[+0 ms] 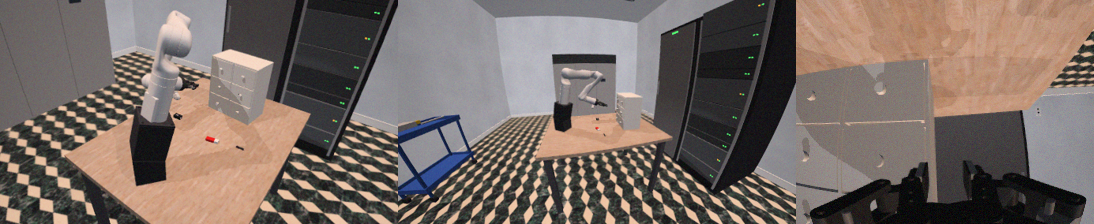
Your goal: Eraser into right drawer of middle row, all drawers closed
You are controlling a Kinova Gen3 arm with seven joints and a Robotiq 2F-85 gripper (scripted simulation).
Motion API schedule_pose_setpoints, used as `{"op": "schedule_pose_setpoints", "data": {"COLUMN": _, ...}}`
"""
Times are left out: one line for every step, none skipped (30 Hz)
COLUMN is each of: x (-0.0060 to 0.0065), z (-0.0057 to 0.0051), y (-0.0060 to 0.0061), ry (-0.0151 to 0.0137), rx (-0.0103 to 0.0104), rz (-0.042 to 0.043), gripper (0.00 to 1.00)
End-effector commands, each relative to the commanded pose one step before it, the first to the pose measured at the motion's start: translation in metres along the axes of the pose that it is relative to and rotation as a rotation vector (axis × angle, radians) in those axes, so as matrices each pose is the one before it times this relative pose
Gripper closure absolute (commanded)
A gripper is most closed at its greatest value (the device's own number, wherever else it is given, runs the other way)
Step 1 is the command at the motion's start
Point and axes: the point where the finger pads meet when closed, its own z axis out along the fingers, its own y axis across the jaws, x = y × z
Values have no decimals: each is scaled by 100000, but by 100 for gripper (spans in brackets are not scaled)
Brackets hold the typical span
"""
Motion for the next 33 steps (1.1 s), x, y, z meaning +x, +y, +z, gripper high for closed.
{"op": "schedule_pose_setpoints", "data": {"x": -83, "z": 6, "y": 35, "ry": -127, "rx": -40, "rz": 84, "gripper": 67}}
{"op": "schedule_pose_setpoints", "data": {"x": 0, "z": 0, "y": 0, "ry": 0, "rx": 0, "rz": 0, "gripper": 67}}
{"op": "schedule_pose_setpoints", "data": {"x": 0, "z": 0, "y": 0, "ry": 0, "rx": 0, "rz": 0, "gripper": 67}}
{"op": "schedule_pose_setpoints", "data": {"x": 0, "z": 0, "y": 0, "ry": 0, "rx": 0, "rz": 0, "gripper": 67}}
{"op": "schedule_pose_setpoints", "data": {"x": 0, "z": 0, "y": 0, "ry": 0, "rx": 0, "rz": 0, "gripper": 67}}
{"op": "schedule_pose_setpoints", "data": {"x": 0, "z": 0, "y": 0, "ry": 0, "rx": 0, "rz": 0, "gripper": 67}}
{"op": "schedule_pose_setpoints", "data": {"x": 0, "z": 0, "y": 0, "ry": 0, "rx": 0, "rz": 0, "gripper": 67}}
{"op": "schedule_pose_setpoints", "data": {"x": 0, "z": 0, "y": -1, "ry": 0, "rx": 0, "rz": 0, "gripper": 67}}
{"op": "schedule_pose_setpoints", "data": {"x": 0, "z": 0, "y": -2, "ry": 0, "rx": 0, "rz": 0, "gripper": 67}}
{"op": "schedule_pose_setpoints", "data": {"x": 0, "z": 1, "y": -3, "ry": 0, "rx": 0, "rz": 0, "gripper": 67}}
{"op": "schedule_pose_setpoints", "data": {"x": 0, "z": 1, "y": -4, "ry": 0, "rx": 0, "rz": 0, "gripper": 67}}
{"op": "schedule_pose_setpoints", "data": {"x": 0, "z": 1, "y": -5, "ry": 0, "rx": 0, "rz": 0, "gripper": 67}}
{"op": "schedule_pose_setpoints", "data": {"x": 0, "z": 2, "y": -7, "ry": 0, "rx": 0, "rz": 0, "gripper": 67}}
{"op": "schedule_pose_setpoints", "data": {"x": 0, "z": 2, "y": -9, "ry": 0, "rx": 0, "rz": 0, "gripper": 67}}
{"op": "schedule_pose_setpoints", "data": {"x": 0, "z": 0, "y": 0, "ry": 0, "rx": 0, "rz": 0, "gripper": 67}}
{"op": "schedule_pose_setpoints", "data": {"x": 0, "z": 0, "y": 0, "ry": 0, "rx": 0, "rz": 0, "gripper": 67}}
{"op": "schedule_pose_setpoints", "data": {"x": 0, "z": 3, "y": -11, "ry": 0, "rx": 0, "rz": 0, "gripper": 67}}
{"op": "schedule_pose_setpoints", "data": {"x": 0, "z": 4, "y": -13, "ry": 0, "rx": 0, "rz": 0, "gripper": 67}}
{"op": "schedule_pose_setpoints", "data": {"x": 0, "z": 4, "y": -15, "ry": 0, "rx": 0, "rz": 0, "gripper": 67}}
{"op": "schedule_pose_setpoints", "data": {"x": 0, "z": 5, "y": -18, "ry": 0, "rx": 0, "rz": 0, "gripper": 67}}
{"op": "schedule_pose_setpoints", "data": {"x": 0, "z": 6, "y": -20, "ry": 0, "rx": 0, "rz": 0, "gripper": 67}}
{"op": "schedule_pose_setpoints", "data": {"x": 0, "z": 7, "y": -23, "ry": 0, "rx": 0, "rz": 0, "gripper": 67}}
{"op": "schedule_pose_setpoints", "data": {"x": 0, "z": 8, "y": -26, "ry": 0, "rx": 0, "rz": 0, "gripper": 67}}
{"op": "schedule_pose_setpoints", "data": {"x": 0, "z": 8, "y": -29, "ry": 0, "rx": 0, "rz": 0, "gripper": 67}}
{"op": "schedule_pose_setpoints", "data": {"x": 0, "z": 9, "y": -33, "ry": 0, "rx": 0, "rz": 0, "gripper": 67}}
{"op": "schedule_pose_setpoints", "data": {"x": -1, "z": 10, "y": -36, "ry": 0, "rx": 0, "rz": 0, "gripper": 67}}
{"op": "schedule_pose_setpoints", "data": {"x": -1, "z": 11, "y": -40, "ry": 0, "rx": 0, "rz": 0, "gripper": 67}}
{"op": "schedule_pose_setpoints", "data": {"x": -1, "z": 12, "y": -43, "ry": 0, "rx": 0, "rz": 0, "gripper": 67}}
{"op": "schedule_pose_setpoints", "data": {"x": -1, "z": 13, "y": -47, "ry": 0, "rx": 0, "rz": 0, "gripper": 67}}
{"op": "schedule_pose_setpoints", "data": {"x": -1, "z": 14, "y": -51, "ry": 1, "rx": 0, "rz": 0, "gripper": 67}}
{"op": "schedule_pose_setpoints", "data": {"x": -1, "z": 15, "y": -55, "ry": 1, "rx": 0, "rz": 0, "gripper": 67}}
{"op": "schedule_pose_setpoints", "data": {"x": 0, "z": 0, "y": 0, "ry": 0, "rx": 0, "rz": 0, "gripper": 67}}
{"op": "schedule_pose_setpoints", "data": {"x": 0, "z": 0, "y": 0, "ry": 0, "rx": 0, "rz": 0, "gripper": 67}}
